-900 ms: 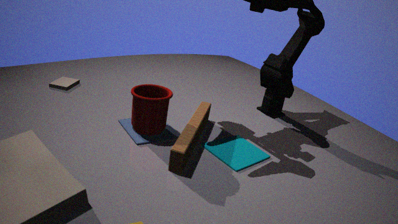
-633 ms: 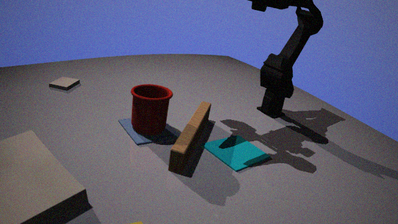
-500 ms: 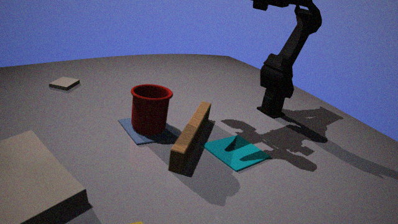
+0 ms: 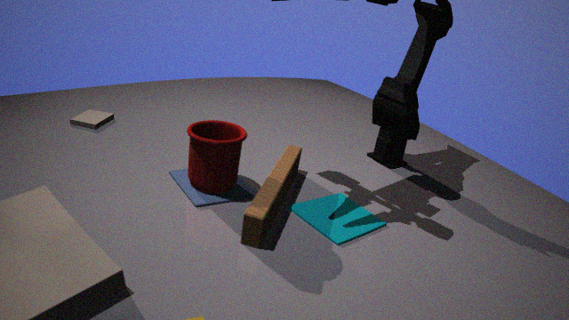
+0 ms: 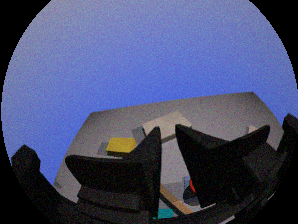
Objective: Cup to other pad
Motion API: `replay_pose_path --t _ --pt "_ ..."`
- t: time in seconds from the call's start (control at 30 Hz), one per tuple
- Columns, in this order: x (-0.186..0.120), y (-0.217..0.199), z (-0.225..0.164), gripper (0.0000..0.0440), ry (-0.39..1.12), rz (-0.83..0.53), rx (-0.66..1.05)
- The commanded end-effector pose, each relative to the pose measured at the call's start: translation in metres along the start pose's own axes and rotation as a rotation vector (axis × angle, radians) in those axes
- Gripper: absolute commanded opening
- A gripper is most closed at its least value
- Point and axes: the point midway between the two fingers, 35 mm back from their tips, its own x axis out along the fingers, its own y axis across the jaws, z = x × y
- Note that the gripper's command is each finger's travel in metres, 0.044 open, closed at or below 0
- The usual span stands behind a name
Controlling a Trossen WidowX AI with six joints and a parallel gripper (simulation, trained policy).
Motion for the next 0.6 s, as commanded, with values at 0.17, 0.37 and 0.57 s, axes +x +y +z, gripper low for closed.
replay_pose_path --t 0.17,0.37,0.57 --pt "0.01 0.012 -0.009 0.007 0.114 0.013 0.039" --pt "0.017 0.021 -0.014 0.0073 0.196 0.016 0.06" --pt "0.023 0.028 -0.019 0.0078 0.278 0.011 0.077"
